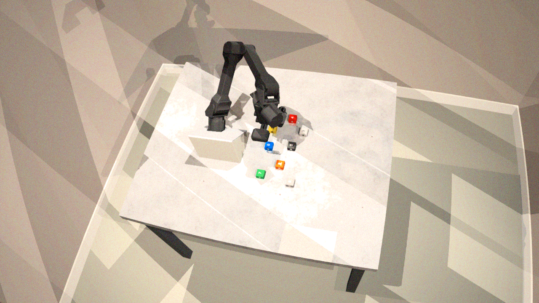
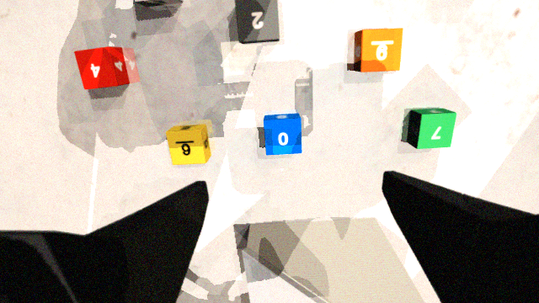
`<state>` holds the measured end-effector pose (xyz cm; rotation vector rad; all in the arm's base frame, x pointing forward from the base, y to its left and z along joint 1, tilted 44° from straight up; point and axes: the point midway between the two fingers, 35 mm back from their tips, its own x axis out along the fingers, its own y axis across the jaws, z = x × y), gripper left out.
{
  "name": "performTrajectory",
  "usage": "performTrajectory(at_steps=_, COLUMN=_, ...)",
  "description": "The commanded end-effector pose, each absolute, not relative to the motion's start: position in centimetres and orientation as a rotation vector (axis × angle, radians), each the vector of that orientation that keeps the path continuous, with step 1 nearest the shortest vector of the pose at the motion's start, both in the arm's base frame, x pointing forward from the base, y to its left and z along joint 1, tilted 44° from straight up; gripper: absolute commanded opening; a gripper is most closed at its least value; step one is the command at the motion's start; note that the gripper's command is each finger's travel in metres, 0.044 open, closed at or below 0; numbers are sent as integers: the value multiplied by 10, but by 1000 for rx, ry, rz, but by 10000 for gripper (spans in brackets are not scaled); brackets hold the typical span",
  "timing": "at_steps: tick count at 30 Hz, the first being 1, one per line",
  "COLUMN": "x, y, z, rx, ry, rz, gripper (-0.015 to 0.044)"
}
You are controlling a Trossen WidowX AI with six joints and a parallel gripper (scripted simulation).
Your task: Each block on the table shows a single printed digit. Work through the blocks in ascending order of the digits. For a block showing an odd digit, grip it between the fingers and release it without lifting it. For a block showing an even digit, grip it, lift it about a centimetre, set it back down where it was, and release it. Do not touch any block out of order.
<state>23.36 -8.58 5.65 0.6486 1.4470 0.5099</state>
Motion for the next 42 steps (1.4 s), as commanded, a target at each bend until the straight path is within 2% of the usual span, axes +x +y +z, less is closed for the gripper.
performTrajectory(at_steps=1, x=233, y=-84, z=58, rx=654, ry=1443, rz=509, gripper=400)
performTrajectory(at_steps=14, x=233, y=-82, z=59, rx=654, ry=1443, rz=509, gripper=400)
performTrajectory(at_steps=22, x=233, y=-20, z=116, rx=658, ry=1443, rz=513, gripper=400)
performTrajectory(at_steps=42, x=233, y=-20, z=116, rx=658, ry=1443, rz=513, gripper=400)
